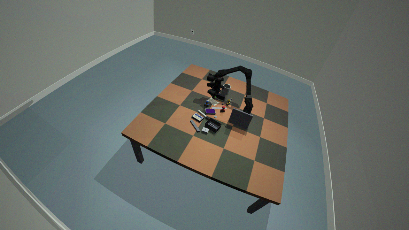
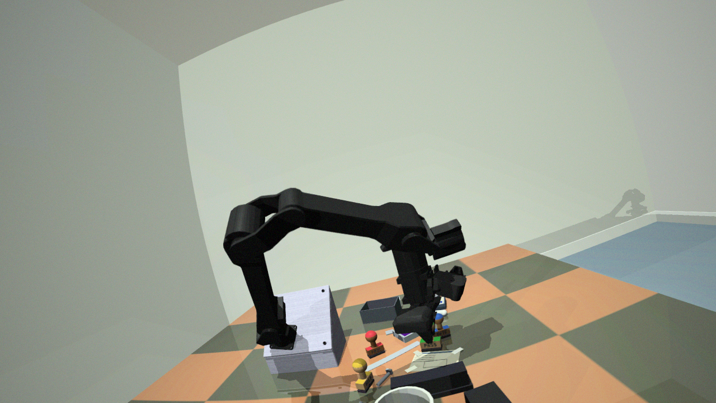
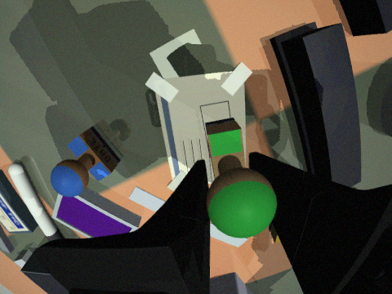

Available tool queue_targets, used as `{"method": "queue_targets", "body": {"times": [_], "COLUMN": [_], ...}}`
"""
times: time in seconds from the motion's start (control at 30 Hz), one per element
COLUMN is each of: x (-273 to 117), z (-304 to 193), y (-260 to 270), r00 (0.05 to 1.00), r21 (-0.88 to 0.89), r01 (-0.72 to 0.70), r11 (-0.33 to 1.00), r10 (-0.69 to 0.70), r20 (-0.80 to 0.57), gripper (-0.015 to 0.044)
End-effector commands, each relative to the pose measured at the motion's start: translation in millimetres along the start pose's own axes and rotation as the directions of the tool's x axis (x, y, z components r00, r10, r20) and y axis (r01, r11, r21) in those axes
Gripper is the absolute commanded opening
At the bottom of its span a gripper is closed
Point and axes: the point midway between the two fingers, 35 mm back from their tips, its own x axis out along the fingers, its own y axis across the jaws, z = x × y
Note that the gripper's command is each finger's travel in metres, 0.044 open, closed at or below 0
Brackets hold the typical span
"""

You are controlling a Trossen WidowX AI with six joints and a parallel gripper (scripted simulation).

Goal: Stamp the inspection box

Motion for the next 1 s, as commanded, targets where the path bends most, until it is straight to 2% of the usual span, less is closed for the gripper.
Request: {"method": "queue_targets", "body": {"times": [0.0, 0.57, 0.97], "x": [-8, -33, -37], "z": [1, 0, -41], "y": [0, 1, 82], "r00": [1.0, 1.0, 0.999], "r21": [0.007, 0.007, 0.003], "r01": [-0.003, -0.004, -0.038], "r11": [1.0, 1.0, 0.999], "r10": [0.003, 0.004, 0.038], "r20": [-0.001, -0.001, -0.008], "gripper": [0.0, 0.0, 0.0]}}
